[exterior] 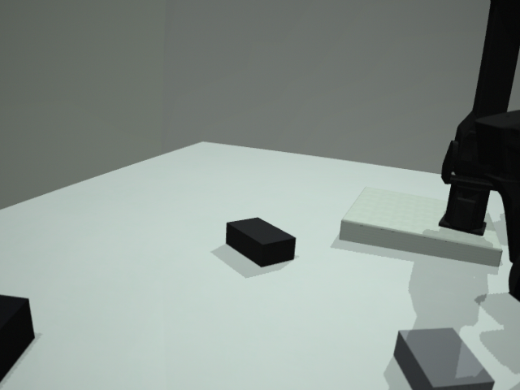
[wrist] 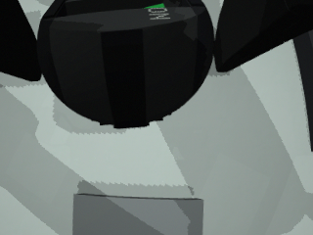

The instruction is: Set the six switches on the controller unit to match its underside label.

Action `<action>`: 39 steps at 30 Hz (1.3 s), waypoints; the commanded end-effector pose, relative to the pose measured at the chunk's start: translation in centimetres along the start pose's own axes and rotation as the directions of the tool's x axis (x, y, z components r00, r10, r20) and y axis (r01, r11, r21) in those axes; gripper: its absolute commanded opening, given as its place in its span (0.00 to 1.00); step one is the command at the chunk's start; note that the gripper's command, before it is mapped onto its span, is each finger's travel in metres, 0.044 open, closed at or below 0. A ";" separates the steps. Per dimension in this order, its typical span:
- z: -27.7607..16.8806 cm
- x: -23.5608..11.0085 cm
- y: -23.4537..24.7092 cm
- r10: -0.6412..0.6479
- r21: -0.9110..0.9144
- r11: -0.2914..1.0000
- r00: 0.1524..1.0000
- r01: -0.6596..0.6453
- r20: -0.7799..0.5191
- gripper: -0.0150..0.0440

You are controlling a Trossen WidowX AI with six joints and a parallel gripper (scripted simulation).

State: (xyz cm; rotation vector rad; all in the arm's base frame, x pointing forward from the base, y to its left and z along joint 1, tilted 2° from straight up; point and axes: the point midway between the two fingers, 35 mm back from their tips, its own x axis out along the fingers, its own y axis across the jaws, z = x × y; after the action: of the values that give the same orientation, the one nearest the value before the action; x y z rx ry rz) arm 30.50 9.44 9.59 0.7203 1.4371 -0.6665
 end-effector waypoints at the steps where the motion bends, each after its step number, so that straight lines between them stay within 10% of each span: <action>1: -0.5 1.0 -0.3 -0.024 -0.014 1.000 0.999 0.024 -0.023 0.83; 39: 1.0 3.5 -0.4 -0.024 -0.014 1.000 0.999 0.024 -0.022 0.83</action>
State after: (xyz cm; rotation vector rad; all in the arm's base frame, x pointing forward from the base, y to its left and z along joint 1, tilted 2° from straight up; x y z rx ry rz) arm 31.36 8.47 6.70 0.7110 1.4462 -0.6691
